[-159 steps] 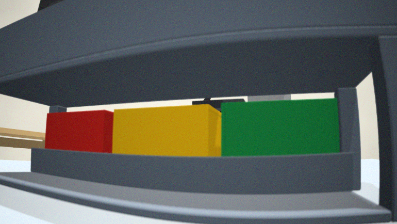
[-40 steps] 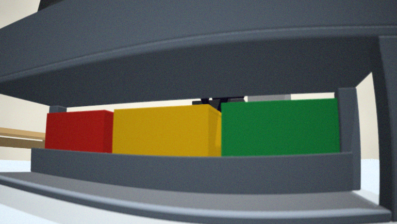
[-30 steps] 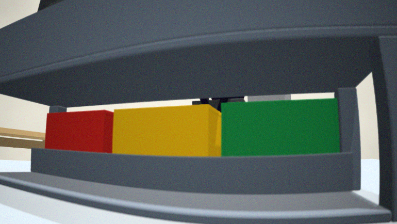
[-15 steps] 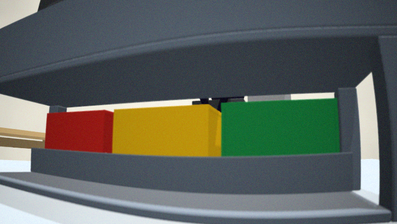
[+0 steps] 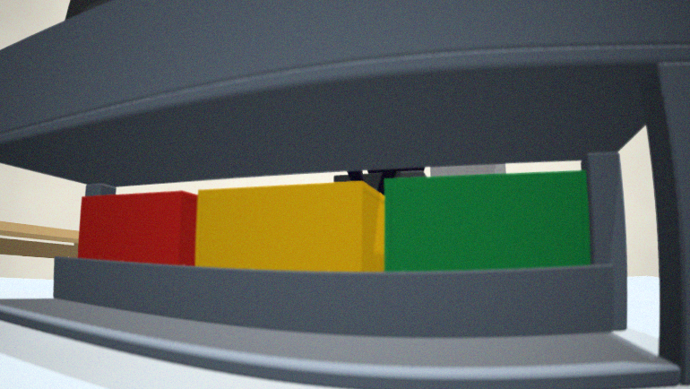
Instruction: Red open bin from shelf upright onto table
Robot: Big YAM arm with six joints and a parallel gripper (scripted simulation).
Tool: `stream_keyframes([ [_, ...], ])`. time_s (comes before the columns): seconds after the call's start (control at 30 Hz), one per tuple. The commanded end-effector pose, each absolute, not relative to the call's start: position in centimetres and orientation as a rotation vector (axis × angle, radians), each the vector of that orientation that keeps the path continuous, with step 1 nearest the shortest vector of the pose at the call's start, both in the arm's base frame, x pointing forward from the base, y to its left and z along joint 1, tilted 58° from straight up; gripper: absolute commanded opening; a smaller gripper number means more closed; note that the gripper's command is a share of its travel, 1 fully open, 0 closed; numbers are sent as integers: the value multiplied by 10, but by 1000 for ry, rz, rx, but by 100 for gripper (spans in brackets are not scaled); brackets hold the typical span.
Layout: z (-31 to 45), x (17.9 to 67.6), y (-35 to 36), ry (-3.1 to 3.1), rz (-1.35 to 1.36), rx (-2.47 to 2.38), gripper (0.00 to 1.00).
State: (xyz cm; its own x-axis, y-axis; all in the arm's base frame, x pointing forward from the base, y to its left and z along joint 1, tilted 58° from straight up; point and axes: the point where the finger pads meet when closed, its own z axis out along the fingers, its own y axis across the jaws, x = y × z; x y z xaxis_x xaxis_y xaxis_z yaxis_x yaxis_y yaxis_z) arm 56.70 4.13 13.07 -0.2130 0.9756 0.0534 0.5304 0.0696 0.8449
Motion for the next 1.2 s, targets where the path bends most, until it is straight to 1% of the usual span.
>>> stream_keyframes([
  [0.0, 126, 571, 46, 1803, 1049, 1500, 100],
  [0.03, 126, 571, 46, 1803, 1049, 1500, 100],
  [0.07, 126, 571, 46, 1803, 1049, 1500, 0],
  [1.17, 125, 570, 46, 1812, 1043, 1494, 0],
])
